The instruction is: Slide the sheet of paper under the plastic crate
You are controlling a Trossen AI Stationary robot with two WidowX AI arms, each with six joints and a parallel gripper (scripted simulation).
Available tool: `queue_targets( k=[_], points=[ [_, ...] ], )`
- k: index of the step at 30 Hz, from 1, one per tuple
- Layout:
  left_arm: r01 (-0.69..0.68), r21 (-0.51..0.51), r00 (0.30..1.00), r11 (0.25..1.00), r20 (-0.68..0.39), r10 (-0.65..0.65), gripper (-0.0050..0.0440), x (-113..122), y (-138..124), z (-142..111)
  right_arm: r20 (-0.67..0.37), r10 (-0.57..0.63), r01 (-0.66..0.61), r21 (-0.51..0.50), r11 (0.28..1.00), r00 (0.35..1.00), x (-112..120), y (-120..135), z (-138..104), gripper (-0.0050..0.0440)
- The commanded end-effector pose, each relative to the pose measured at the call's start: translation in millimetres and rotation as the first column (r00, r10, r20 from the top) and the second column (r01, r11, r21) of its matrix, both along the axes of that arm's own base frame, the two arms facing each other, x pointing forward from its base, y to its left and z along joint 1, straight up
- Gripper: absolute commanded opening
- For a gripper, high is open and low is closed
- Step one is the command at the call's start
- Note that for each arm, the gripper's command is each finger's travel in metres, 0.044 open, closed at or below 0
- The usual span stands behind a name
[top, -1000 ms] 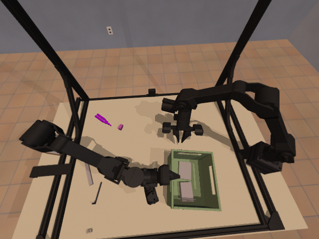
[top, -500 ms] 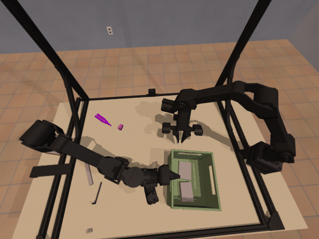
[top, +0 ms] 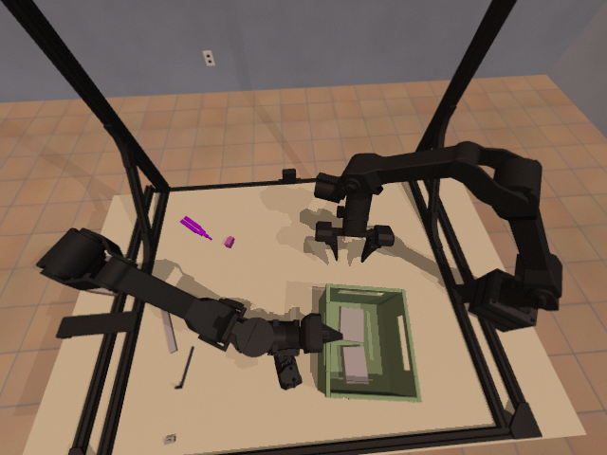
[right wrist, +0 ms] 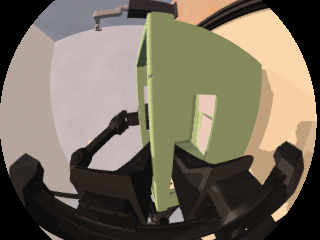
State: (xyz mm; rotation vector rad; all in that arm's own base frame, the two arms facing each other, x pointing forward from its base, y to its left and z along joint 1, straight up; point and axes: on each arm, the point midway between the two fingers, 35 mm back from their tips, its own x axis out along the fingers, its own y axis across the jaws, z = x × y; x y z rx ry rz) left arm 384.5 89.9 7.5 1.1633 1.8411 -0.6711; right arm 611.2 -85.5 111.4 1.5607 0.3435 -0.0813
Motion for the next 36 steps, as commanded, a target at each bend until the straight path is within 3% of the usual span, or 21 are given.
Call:
queue_targets(
  k=[1,3,36],
  points=[
    [-0.008,0.000,1.000,1.000,0.006,0.008,0.0372,0.4,0.5,1.7,0.083,0.000,0.000,-0.005,1.000,0.997,4.5,-0.6,39.7,0.0000],
    [-0.008,0.000,1.000,1.000,0.006,0.008,0.0400,0.4,0.5,1.7,0.083,0.000,0.000,-0.005,1.000,0.997,4.5,-0.6,39.7,0.0000],
    [-0.008,0.000,1.000,1.000,0.006,0.008,0.0400,0.4,0.5,1.7,0.083,0.000,0.000,-0.005,1.000,0.997,4.5,-0.6,39.7,0.0000]
  ],
)
